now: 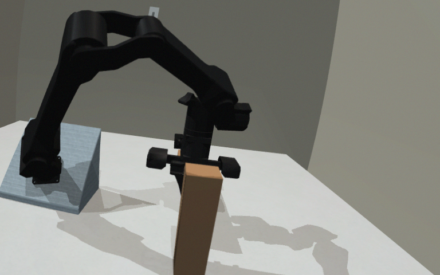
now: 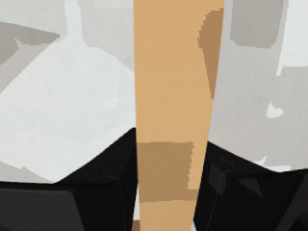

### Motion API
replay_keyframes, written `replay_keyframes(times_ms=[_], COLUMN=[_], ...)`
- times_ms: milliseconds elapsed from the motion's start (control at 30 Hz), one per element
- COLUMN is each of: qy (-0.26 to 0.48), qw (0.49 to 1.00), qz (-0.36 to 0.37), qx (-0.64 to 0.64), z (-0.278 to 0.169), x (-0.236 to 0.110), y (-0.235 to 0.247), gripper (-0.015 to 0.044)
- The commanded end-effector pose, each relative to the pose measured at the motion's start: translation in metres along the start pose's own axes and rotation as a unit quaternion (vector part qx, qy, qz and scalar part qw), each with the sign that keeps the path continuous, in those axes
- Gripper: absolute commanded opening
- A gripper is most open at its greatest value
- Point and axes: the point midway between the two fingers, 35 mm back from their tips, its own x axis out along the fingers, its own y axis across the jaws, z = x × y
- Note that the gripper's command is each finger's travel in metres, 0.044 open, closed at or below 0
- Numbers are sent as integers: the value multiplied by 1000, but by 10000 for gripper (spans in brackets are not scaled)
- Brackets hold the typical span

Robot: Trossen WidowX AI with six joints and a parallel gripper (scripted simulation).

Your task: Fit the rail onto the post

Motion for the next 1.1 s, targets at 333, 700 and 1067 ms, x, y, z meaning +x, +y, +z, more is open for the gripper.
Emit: replay_keyframes(times_ms=[333,700,1067], qy=[0,0,0], qw=[1000,1000,1000], qz=[-2,-2,-2], qx=[0,0,0], z=[-6,-10,-13], x=[-4,-5,-4], y=[0,0,0], gripper=[0,0,0])
